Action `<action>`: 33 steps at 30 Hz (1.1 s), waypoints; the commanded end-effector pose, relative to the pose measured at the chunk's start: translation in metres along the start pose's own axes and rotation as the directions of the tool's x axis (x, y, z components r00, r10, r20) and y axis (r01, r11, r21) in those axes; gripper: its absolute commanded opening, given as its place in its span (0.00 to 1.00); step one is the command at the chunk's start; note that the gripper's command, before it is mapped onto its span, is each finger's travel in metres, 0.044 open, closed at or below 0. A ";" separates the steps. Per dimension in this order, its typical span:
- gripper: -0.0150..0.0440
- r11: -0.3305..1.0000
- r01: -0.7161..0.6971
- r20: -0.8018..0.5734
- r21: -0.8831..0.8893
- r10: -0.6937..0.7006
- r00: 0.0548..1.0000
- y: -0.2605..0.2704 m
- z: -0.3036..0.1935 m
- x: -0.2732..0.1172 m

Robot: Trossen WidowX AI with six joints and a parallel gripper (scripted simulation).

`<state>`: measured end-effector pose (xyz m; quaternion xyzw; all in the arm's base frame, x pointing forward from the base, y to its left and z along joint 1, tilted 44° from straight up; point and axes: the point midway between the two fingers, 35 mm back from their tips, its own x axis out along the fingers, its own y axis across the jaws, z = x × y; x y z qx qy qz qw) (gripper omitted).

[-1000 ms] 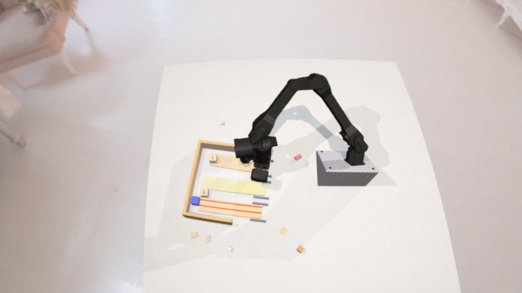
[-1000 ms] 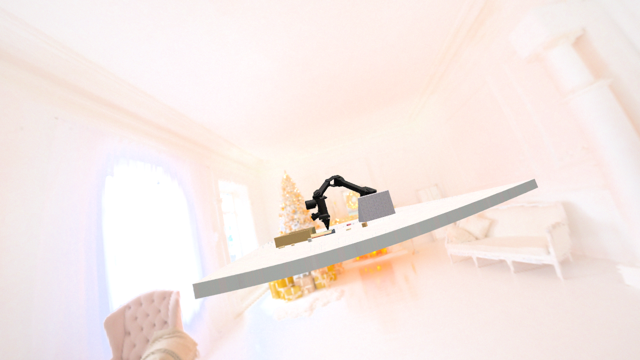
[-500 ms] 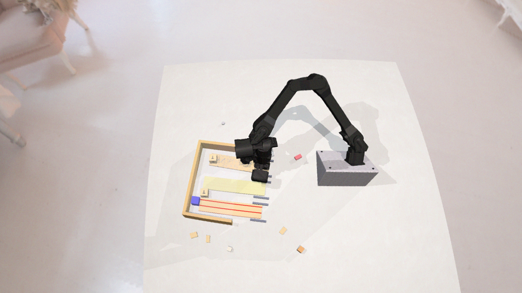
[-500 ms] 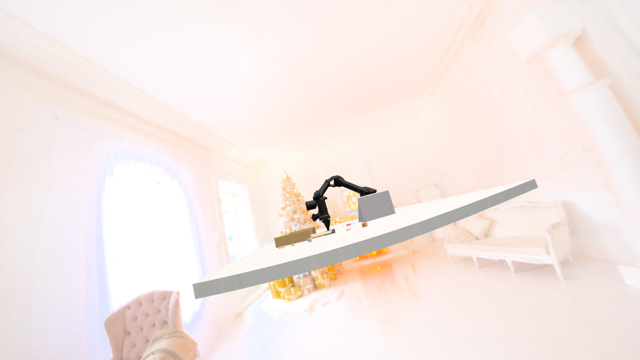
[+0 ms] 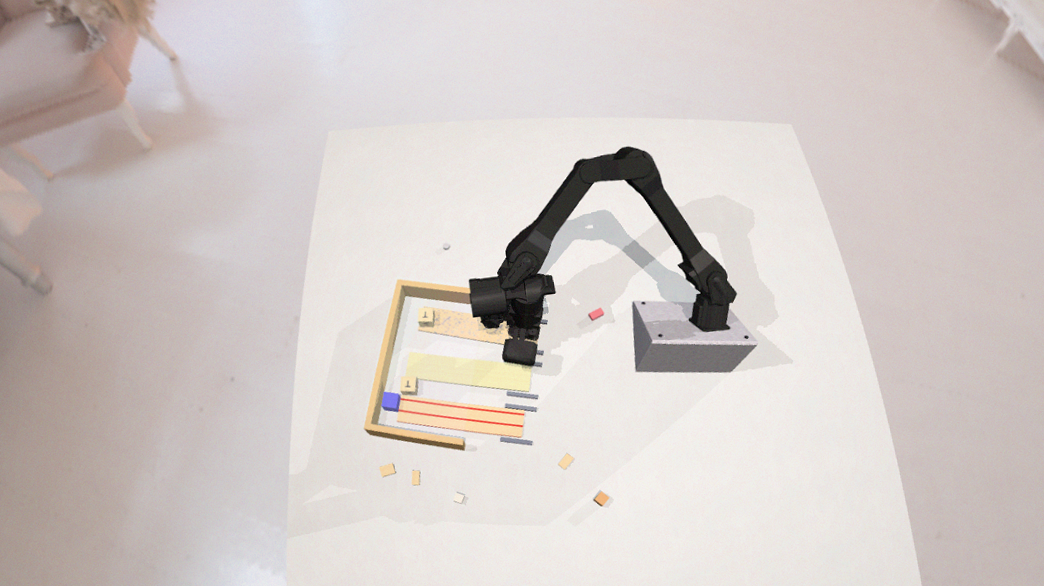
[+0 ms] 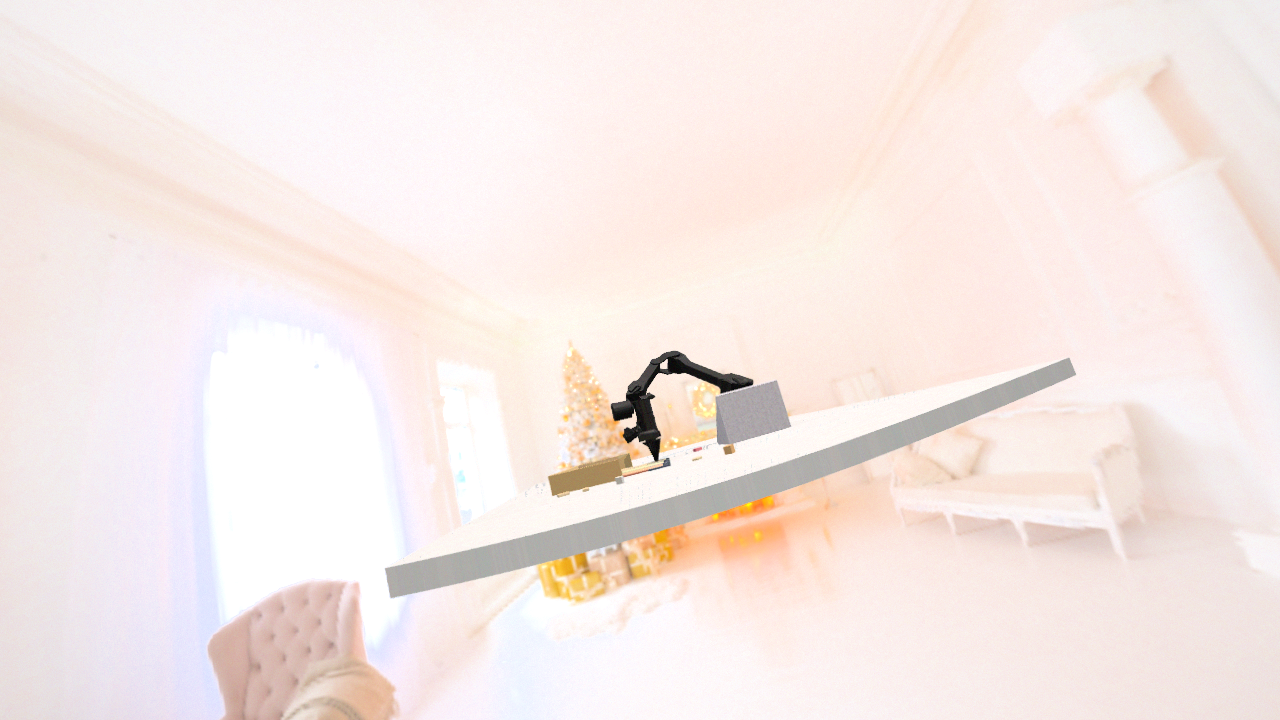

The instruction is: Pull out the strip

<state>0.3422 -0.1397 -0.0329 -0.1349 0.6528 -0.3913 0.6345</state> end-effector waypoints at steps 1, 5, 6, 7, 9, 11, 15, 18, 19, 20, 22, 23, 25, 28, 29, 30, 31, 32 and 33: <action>0.25 1.000 0.002 0.002 -0.004 -0.002 1.000 0.000 0.000 0.001; 0.25 1.000 0.002 0.002 -0.004 -0.002 1.000 0.000 0.001 0.001; 0.25 1.000 0.002 0.002 -0.004 -0.002 1.000 0.000 0.001 0.002; 0.25 1.000 0.002 0.002 -0.004 -0.002 1.000 0.000 0.001 0.002; 0.25 1.000 0.002 0.002 -0.004 -0.002 1.000 0.000 0.000 0.002; 0.25 1.000 0.002 0.002 -0.004 -0.002 1.000 0.000 -0.001 0.002; 0.25 1.000 0.002 0.002 -0.004 -0.002 1.000 0.000 -0.008 0.002; 0.25 1.000 0.002 0.002 -0.004 -0.002 1.000 0.000 -0.012 0.002; 0.25 1.000 0.002 0.002 -0.004 -0.002 1.000 0.000 -0.014 0.002; 0.25 1.000 0.002 0.002 -0.004 -0.002 1.000 0.000 -0.015 0.002; 0.25 1.000 0.002 0.002 -0.004 -0.002 1.000 0.000 -0.018 0.002; 0.25 1.000 0.002 0.002 -0.004 -0.002 1.000 0.000 -0.020 0.002; 0.25 1.000 0.002 0.001 -0.005 -0.002 1.000 0.000 -0.023 0.002; 0.25 1.000 0.002 0.001 -0.005 -0.002 1.000 0.000 -0.028 0.003; 0.25 1.000 0.002 0.001 -0.005 -0.002 1.000 0.000 -0.030 0.003; 0.25 1.000 0.002 0.001 -0.005 -0.002 1.000 -0.001 -0.031 0.003; 0.25 1.000 0.002 0.001 -0.005 -0.002 1.000 -0.001 -0.033 0.003; 0.25 1.000 0.002 0.001 -0.005 -0.002 1.000 -0.001 -0.034 0.003; 0.25 1.000 0.002 0.001 -0.005 -0.002 1.000 -0.001 -0.036 0.003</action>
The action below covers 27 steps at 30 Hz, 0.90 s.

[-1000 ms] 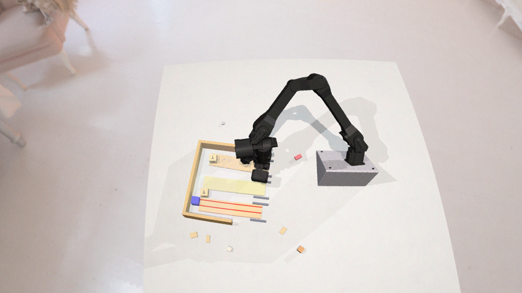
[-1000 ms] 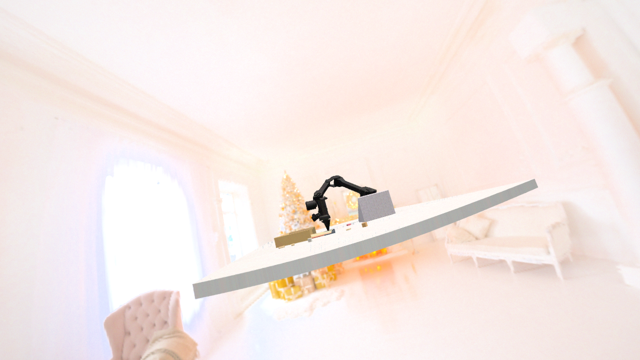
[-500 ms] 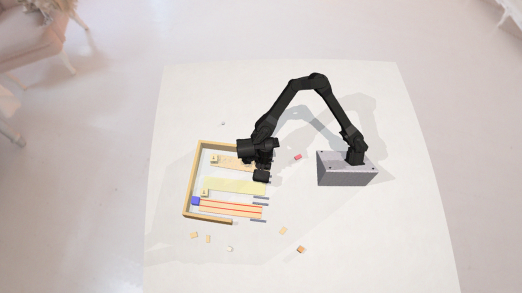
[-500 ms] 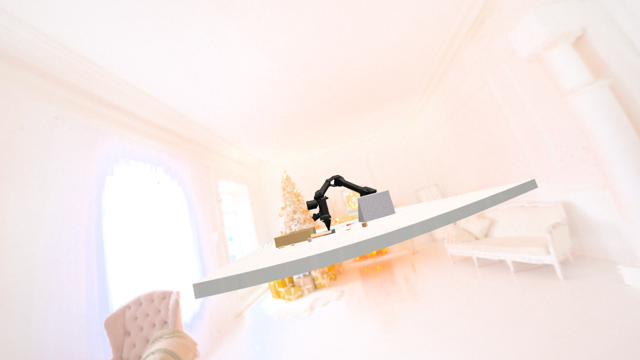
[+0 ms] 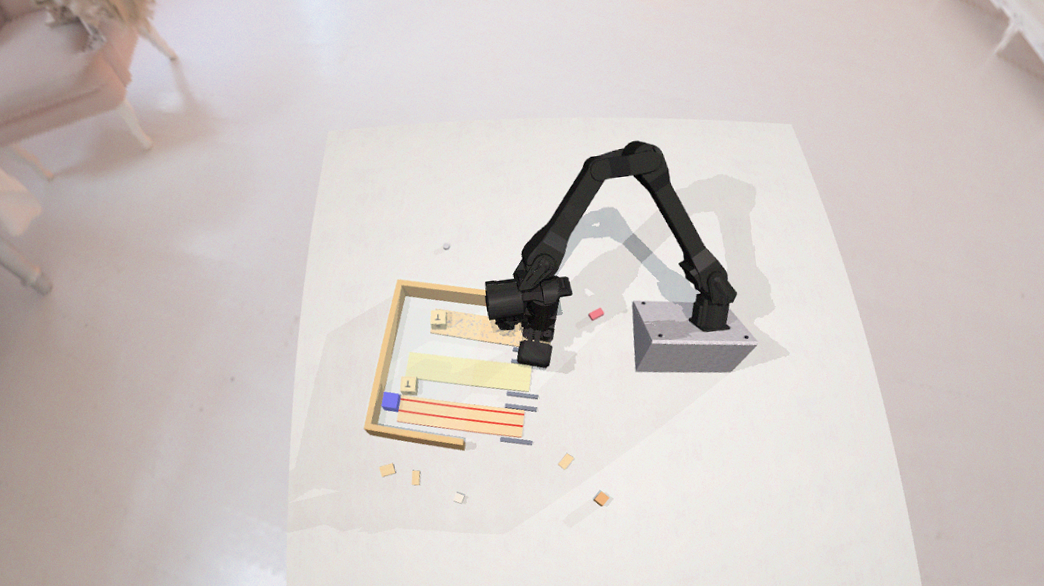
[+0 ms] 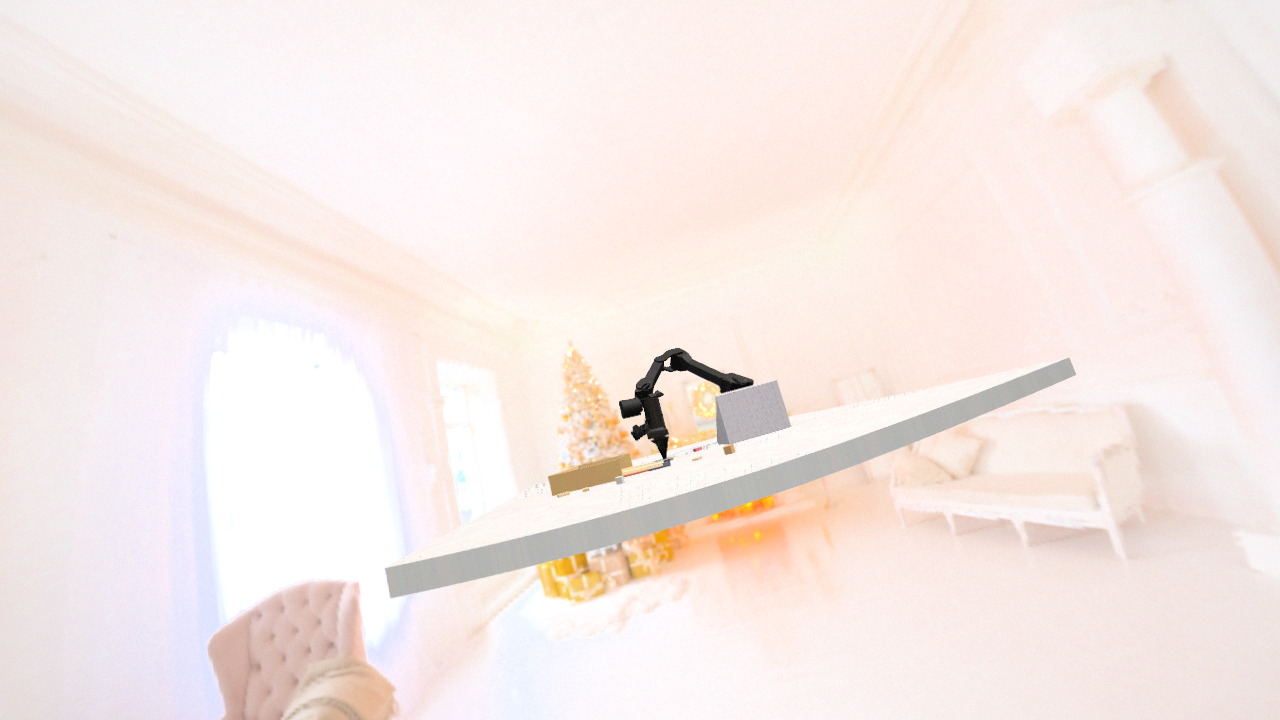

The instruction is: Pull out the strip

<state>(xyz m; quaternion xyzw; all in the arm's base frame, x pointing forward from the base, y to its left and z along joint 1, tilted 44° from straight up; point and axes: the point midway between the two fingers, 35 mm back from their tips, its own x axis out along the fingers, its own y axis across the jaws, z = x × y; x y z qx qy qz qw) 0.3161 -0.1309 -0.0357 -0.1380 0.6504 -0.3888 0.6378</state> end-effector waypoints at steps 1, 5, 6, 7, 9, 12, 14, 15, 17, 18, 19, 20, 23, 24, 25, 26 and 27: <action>0.25 1.000 0.003 -0.010 -0.001 -0.003 1.000 0.000 -0.010 0.003; 0.25 1.000 0.003 -0.010 -0.001 -0.003 1.000 0.000 -0.016 0.003; 0.25 1.000 0.003 -0.010 -0.001 -0.003 1.000 0.000 -0.018 0.003; 0.25 1.000 0.003 -0.010 -0.001 -0.003 1.000 0.000 -0.019 0.003; 0.25 1.000 0.003 -0.010 -0.001 -0.003 1.000 0.000 -0.022 0.003; 0.25 1.000 0.003 -0.010 -0.001 -0.003 1.000 0.000 -0.027 0.003; 0.25 1.000 0.003 -0.010 -0.001 -0.003 1.000 -0.001 -0.030 0.003; 0.25 1.000 0.003 -0.010 -0.001 -0.003 1.000 -0.001 -0.031 0.003; 0.25 1.000 0.003 -0.011 -0.002 -0.003 1.000 -0.001 -0.034 0.003; 0.25 1.000 0.003 -0.011 -0.002 -0.003 1.000 -0.001 -0.036 0.003; 0.25 1.000 0.003 -0.011 -0.002 -0.003 1.000 -0.001 -0.038 0.003; 0.25 1.000 0.003 -0.011 -0.002 -0.003 1.000 -0.001 -0.039 0.003; 0.25 1.000 0.003 -0.011 -0.002 -0.003 1.000 -0.001 -0.044 0.004; 0.25 1.000 0.003 -0.011 -0.002 -0.003 1.000 -0.001 -0.045 0.004; 0.25 1.000 0.003 -0.011 -0.002 -0.003 1.000 -0.001 -0.047 0.004; 0.25 1.000 0.003 -0.011 -0.002 -0.003 1.000 -0.001 -0.048 0.004; 0.25 1.000 0.003 -0.011 -0.002 -0.003 1.000 -0.001 -0.050 0.004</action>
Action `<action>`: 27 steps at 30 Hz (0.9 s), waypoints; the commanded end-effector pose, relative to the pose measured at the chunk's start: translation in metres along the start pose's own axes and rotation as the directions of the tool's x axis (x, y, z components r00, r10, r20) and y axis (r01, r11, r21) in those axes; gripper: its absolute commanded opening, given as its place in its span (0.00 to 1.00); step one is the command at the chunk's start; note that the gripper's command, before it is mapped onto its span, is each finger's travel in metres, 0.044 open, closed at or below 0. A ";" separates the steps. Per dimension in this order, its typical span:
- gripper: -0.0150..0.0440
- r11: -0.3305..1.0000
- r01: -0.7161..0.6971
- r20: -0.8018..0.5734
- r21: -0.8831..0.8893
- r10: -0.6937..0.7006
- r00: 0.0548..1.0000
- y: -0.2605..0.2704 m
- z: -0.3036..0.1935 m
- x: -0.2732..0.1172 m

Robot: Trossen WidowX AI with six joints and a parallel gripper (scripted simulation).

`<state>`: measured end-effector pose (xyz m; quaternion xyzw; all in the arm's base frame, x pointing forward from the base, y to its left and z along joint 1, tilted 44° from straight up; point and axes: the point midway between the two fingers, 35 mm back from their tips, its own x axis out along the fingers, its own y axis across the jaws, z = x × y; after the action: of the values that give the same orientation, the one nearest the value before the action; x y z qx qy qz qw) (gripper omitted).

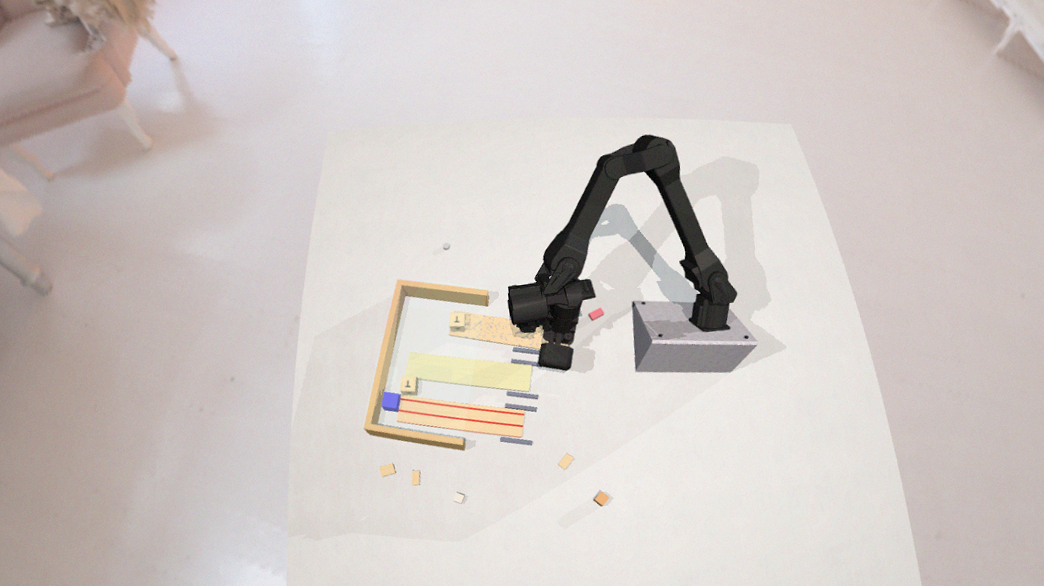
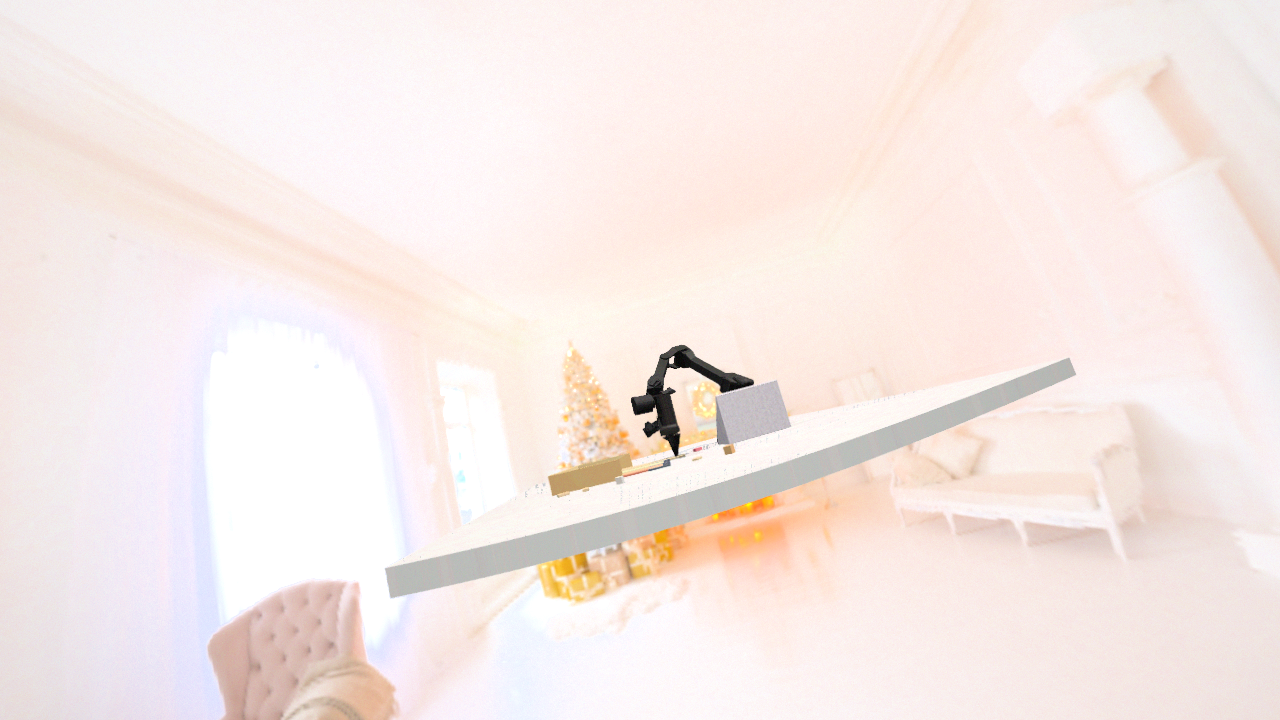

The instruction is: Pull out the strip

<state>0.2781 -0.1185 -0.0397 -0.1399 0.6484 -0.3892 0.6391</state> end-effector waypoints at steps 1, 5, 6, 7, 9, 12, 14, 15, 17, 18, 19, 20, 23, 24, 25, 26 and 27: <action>0.25 1.000 0.000 -0.017 -0.002 0.000 1.000 0.000 -0.011 0.003; 0.25 1.000 0.000 -0.017 -0.002 0.000 1.000 0.000 -0.017 0.003; 0.25 1.000 0.000 -0.017 -0.002 0.000 1.000 0.000 -0.019 0.003; 0.25 1.000 0.000 -0.017 -0.003 0.000 1.000 0.000 -0.020 0.003; 0.25 1.000 0.000 -0.017 -0.003 0.000 1.000 0.000 -0.023 0.003; 0.25 1.000 0.000 -0.017 -0.003 0.000 1.000 -0.001 -0.028 0.003; 0.25 1.000 0.000 -0.017 -0.003 0.000 1.000 -0.001 -0.031 0.003; 0.25 1.000 0.000 -0.017 -0.003 0.000 1.000 -0.001 -0.032 0.003; 0.25 1.000 0.000 -0.017 -0.003 0.000 1.000 -0.001 -0.035 0.003; 0.25 1.000 0.000 -0.017 -0.003 0.000 1.000 -0.001 -0.037 0.003; 0.25 1.000 0.000 -0.017 -0.003 0.000 1.000 -0.001 -0.038 0.003; 0.25 1.000 0.000 -0.018 -0.003 0.000 1.000 -0.001 -0.040 0.003; 0.25 1.000 0.000 -0.018 -0.003 0.000 1.000 -0.001 -0.044 0.003; 0.25 1.000 0.000 -0.018 -0.003 0.000 1.000 -0.001 -0.046 0.003; 0.25 1.000 0.000 -0.018 -0.003 0.000 1.000 -0.001 -0.047 0.003; 0.25 1.000 0.000 -0.018 -0.003 0.000 1.000 -0.001 -0.048 0.003; 0.25 1.000 0.000 -0.018 -0.004 0.000 1.000 -0.001 -0.050 0.003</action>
<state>0.2408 -0.1059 -0.0436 -0.1402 0.6482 -0.3888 0.6396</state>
